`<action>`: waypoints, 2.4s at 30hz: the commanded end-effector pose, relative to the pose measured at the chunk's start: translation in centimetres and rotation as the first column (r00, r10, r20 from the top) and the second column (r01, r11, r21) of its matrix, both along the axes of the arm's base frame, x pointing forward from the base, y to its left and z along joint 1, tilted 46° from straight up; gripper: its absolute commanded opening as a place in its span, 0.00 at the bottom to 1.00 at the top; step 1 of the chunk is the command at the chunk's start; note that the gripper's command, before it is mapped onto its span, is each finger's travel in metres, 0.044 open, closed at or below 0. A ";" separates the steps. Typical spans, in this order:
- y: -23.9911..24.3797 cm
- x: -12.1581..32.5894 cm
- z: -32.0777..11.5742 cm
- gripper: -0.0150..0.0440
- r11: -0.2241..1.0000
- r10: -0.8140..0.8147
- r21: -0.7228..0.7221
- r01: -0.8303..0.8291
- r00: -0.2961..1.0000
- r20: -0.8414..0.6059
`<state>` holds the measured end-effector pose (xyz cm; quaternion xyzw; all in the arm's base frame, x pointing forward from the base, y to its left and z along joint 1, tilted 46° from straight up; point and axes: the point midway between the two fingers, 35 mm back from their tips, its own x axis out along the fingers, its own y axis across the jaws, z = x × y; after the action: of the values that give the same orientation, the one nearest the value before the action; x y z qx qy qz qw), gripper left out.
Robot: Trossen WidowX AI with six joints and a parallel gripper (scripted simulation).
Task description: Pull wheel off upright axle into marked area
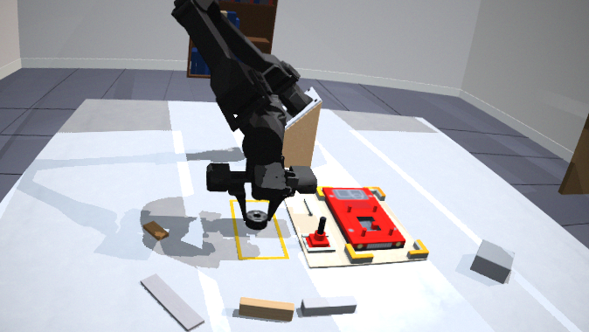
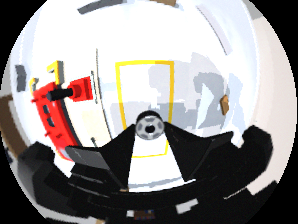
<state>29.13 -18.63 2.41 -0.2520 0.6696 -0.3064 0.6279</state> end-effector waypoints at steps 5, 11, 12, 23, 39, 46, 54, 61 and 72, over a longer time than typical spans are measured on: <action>-0.8 -0.5 -1.0 0.25 1.000 0.000 0.003 0.000 1.000 -0.012; -0.6 -0.3 -0.6 0.52 1.000 -0.001 -0.002 0.001 1.000 -0.004; -0.6 -0.3 -0.6 0.57 1.000 -0.001 -0.002 0.001 1.000 -0.004; 3.6 0.3 3.3 0.76 1.000 0.000 0.005 0.000 1.000 -0.011; 10.5 -7.1 4.1 1.00 1.000 0.000 0.009 0.000 1.000 -0.016; 10.5 -7.1 4.1 1.00 1.000 0.000 0.009 0.000 1.000 -0.016; 10.5 -7.1 4.1 1.00 1.000 0.000 0.009 0.000 1.000 -0.016; 10.5 -7.1 4.1 1.00 1.000 0.000 0.009 0.000 1.000 -0.016; 10.5 -7.1 4.1 1.00 1.000 0.000 0.009 0.000 1.000 -0.016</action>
<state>22.09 -8.15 6.49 -0.2530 0.6749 -0.3015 0.6242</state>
